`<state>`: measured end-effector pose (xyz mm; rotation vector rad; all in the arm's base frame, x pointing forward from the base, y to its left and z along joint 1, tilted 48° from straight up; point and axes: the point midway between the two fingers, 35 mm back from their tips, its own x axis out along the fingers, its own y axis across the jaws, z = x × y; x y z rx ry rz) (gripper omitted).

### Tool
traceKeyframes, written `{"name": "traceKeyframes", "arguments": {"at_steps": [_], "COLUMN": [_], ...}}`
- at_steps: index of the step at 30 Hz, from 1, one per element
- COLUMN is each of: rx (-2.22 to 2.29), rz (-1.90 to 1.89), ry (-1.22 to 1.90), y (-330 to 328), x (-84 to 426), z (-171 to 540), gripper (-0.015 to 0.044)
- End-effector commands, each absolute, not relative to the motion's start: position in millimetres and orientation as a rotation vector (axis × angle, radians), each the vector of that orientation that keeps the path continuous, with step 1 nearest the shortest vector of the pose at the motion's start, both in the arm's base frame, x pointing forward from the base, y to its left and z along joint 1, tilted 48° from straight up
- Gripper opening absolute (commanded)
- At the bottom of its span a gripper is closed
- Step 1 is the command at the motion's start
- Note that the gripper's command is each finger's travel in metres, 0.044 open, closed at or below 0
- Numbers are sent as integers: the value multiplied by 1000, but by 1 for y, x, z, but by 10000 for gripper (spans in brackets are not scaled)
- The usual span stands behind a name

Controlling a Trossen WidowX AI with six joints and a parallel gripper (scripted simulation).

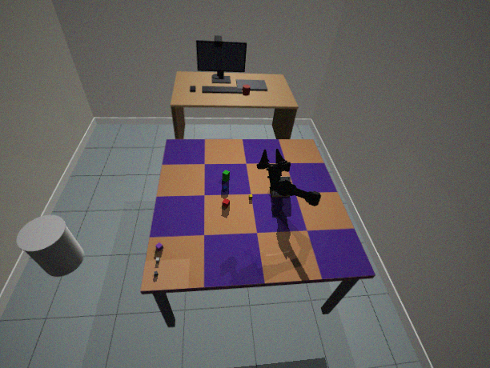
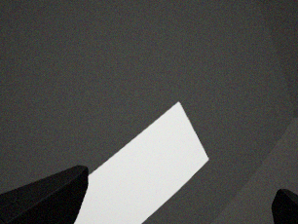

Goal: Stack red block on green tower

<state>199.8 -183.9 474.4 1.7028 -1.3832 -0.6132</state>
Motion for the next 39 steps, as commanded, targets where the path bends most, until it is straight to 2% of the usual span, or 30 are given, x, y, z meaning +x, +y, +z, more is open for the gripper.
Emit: {"name": "traceKeyframes", "arguments": {"at_steps": [1, 2, 9, 18, 28, 39], "rx": [1698, 1684, 1475, 1164, 936, 809], "rz": [-619, -636, -805, -851, -686, -288], "ry": [-1370, -1328, -762, -32, 629, 1271], "y": [-184, -184, -178, -152, -106, -38], "x": [202, 209, 293, 372, 409, 404], "z": [474, 472, 428, 335, 239, 152], "gripper": [426, 440, 440, 440, 440, 440]}}
